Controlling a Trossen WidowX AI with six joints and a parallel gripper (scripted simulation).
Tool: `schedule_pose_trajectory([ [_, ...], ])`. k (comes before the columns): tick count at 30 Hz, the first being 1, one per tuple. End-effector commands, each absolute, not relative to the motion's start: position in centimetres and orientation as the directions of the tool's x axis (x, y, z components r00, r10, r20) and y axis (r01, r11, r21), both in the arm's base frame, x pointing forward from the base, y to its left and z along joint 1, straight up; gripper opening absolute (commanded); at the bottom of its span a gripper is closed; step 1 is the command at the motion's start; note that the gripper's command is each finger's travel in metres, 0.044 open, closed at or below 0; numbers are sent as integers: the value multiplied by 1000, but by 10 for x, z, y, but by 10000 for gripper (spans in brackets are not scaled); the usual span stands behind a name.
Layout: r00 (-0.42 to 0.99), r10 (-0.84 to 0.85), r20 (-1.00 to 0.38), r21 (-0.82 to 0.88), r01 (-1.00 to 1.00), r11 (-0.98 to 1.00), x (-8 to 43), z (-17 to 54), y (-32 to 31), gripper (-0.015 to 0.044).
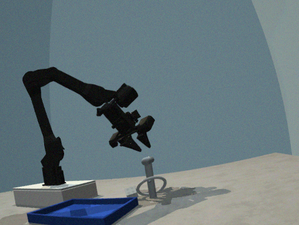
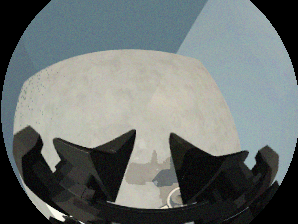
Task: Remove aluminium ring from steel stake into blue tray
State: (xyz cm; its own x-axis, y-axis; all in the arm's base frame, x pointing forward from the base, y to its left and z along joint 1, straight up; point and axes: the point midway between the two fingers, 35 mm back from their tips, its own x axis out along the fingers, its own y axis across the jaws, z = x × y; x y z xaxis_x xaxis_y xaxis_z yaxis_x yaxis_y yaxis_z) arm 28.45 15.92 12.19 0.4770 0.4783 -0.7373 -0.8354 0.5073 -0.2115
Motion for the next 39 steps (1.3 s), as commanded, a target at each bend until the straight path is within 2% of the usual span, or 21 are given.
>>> schedule_pose_trajectory([
  [1,491,434,-756,-177,-791,586,286,112,140,200],
  [21,514,240,-824,-23,-453,891,274,65,52,200],
  [35,519,20,-854,-3,-43,999,241,35,-42,200],
  [39,515,-3,-857,-2,3,1000,236,32,-51,200],
])
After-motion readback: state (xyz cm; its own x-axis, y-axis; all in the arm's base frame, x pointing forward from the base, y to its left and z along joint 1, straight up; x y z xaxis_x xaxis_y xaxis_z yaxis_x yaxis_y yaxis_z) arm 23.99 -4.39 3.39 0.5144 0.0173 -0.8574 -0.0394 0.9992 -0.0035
